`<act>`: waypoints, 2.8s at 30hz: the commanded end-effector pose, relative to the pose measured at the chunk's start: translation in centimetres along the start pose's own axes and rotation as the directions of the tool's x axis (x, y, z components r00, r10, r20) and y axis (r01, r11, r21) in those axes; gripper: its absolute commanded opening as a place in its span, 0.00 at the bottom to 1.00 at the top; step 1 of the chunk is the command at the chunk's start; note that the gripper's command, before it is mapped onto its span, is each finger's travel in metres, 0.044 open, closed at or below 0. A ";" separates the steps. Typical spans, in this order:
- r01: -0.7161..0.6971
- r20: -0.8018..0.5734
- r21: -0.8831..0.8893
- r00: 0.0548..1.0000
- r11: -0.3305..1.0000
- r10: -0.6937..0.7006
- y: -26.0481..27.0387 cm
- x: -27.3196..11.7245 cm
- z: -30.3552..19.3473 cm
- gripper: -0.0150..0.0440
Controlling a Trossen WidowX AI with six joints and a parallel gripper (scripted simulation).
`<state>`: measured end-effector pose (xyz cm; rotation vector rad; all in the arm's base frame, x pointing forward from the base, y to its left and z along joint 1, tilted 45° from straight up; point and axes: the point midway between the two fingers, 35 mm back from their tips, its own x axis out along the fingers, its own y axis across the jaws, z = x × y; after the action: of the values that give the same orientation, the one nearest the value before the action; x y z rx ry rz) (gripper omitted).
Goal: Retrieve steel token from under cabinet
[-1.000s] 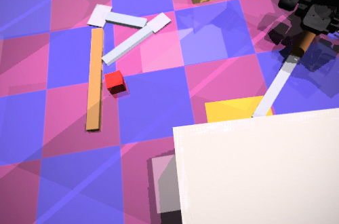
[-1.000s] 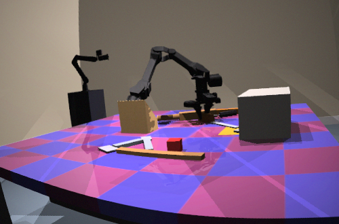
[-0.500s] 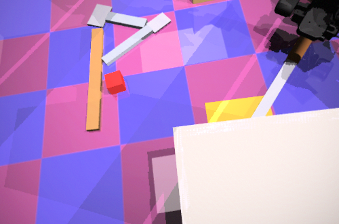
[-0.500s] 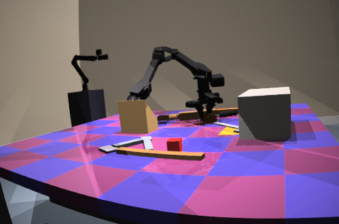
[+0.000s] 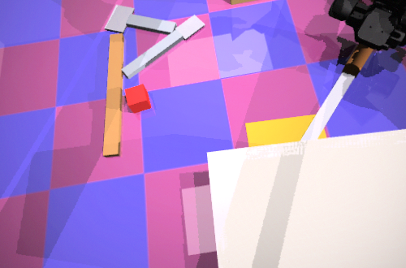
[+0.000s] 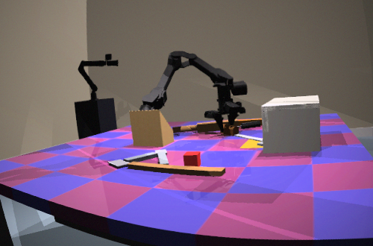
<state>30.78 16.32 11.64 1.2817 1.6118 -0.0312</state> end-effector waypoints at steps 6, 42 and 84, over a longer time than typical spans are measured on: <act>-0.003 0.003 -0.003 1.000 1.000 0.003 0.0 0.1 0.0 0.71; -0.006 0.002 -0.010 1.000 1.000 0.006 0.1 0.2 0.6 0.25; -0.002 0.007 -0.016 1.000 1.000 0.002 0.1 0.2 6.9 0.25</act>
<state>35.04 13.01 8.68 1.2718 1.6050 -0.0208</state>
